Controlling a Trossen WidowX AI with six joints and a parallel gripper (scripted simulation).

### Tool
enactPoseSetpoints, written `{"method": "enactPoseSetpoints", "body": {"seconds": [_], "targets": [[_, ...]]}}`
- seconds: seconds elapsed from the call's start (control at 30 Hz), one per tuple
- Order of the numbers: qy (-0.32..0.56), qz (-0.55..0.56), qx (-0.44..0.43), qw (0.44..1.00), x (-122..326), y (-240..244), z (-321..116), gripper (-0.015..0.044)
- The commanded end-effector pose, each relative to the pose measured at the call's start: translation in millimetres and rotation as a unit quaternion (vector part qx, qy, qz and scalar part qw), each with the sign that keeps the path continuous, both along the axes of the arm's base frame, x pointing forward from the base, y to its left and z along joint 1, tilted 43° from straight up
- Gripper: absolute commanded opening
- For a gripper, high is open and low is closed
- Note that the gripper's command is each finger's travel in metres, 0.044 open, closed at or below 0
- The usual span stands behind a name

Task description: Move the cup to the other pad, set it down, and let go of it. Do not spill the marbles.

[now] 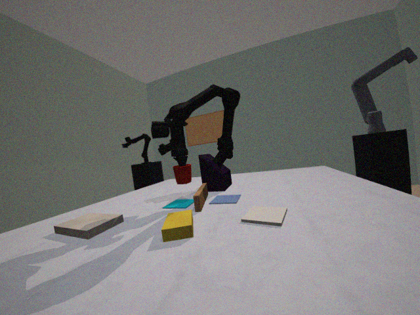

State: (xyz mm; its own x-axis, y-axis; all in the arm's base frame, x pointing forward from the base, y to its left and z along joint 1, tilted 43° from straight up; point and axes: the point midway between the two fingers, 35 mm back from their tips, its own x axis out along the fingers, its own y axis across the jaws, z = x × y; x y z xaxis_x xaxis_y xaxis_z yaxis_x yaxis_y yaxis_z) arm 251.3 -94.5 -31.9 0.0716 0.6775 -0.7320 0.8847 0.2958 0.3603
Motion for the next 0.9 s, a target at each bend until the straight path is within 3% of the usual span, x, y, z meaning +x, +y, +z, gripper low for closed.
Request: {"method": "enactPoseSetpoints", "body": {"seconds": [0.0,0.87], "targets": [[-0.001,0.002,-0.002,1.000,2,-7,-5,0.0000],[-0.002,0.002,-0.002,1.000,8,-2,-35,0.0000]]}}
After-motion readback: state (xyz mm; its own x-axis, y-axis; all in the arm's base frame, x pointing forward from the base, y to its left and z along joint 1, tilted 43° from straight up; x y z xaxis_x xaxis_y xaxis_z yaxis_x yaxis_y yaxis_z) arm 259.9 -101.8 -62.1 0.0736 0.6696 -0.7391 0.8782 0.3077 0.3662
